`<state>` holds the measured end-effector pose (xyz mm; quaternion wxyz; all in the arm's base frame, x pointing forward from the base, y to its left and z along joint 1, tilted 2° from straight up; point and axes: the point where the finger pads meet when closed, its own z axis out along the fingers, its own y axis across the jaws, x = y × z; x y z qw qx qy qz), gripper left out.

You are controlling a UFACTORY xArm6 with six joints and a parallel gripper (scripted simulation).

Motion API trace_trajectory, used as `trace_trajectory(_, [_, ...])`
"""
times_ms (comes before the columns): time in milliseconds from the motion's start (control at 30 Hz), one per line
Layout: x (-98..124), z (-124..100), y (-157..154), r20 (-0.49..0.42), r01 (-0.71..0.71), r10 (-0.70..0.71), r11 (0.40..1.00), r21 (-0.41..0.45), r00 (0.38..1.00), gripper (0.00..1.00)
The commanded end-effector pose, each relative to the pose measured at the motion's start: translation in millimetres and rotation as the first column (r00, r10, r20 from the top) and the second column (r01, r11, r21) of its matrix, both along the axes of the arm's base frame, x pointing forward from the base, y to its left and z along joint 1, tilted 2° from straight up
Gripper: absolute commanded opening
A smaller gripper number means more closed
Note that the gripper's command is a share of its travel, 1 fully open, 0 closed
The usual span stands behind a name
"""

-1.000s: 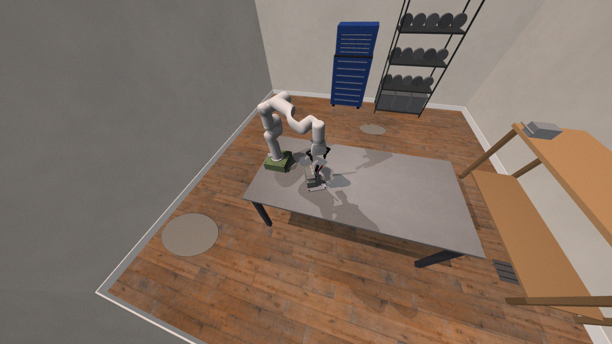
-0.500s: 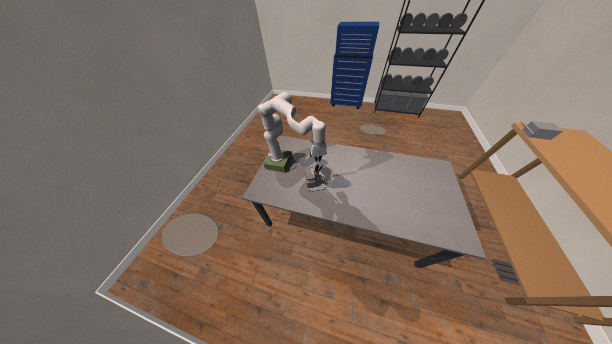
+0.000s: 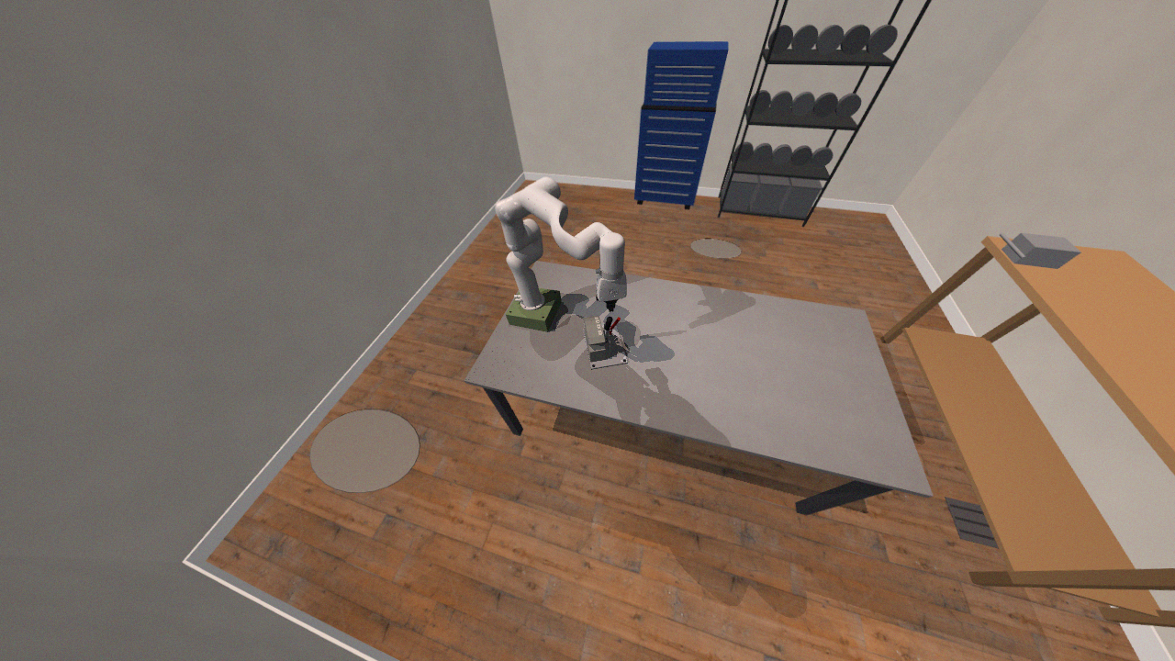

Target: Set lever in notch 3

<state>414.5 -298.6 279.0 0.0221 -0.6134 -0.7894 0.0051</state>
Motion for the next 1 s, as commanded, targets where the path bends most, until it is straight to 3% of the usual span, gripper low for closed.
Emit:
trace_trajectory(0, [0.6,2.0,-0.5,0.004,0.000,0.000,1.000,-0.003,1.000,0.00])
trace_trajectory(533, [0.6,2.0,-0.5,0.004,0.000,0.000,1.000,-0.003,1.000,0.00])
trace_trajectory(567, [0.6,2.0,-0.5,0.004,0.000,0.000,1.000,-0.003,1.000,0.99])
trace_trajectory(967, [0.6,2.0,-0.5,0.004,0.000,0.000,1.000,-0.003,1.000,0.99])
